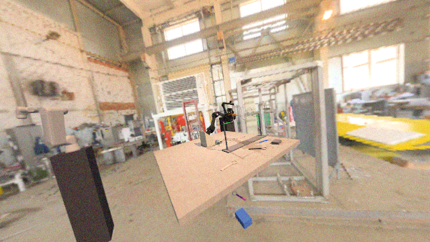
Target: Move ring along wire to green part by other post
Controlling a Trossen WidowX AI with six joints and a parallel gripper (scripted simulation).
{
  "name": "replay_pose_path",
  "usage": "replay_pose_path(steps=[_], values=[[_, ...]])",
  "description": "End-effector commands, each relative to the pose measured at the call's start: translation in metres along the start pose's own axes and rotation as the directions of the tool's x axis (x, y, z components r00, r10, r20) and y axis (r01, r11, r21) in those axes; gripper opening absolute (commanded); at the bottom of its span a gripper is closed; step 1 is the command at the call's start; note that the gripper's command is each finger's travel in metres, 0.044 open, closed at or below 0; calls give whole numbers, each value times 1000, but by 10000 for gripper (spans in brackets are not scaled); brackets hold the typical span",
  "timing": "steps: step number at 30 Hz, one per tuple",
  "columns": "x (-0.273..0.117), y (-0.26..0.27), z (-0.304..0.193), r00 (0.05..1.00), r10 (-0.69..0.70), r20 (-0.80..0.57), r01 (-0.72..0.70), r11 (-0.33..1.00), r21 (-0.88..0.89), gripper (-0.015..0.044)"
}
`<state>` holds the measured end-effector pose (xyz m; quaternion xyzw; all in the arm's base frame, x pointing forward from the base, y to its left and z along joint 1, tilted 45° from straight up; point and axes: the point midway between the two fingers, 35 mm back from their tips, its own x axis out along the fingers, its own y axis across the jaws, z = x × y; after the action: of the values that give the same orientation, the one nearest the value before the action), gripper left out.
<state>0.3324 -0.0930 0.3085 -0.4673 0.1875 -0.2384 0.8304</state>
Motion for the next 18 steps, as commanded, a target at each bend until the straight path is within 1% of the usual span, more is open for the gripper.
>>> replay_pose_path(steps=[1, 9, 18], values=[[0, -10, 1, 1000, -27, 11, 27, 999, -45, -150], [1, -26, 3, 998, -64, 22, 66, 991, -114, -150], [1, -34, 5, 998, -62, 20, 64, 992, -110, -150]])
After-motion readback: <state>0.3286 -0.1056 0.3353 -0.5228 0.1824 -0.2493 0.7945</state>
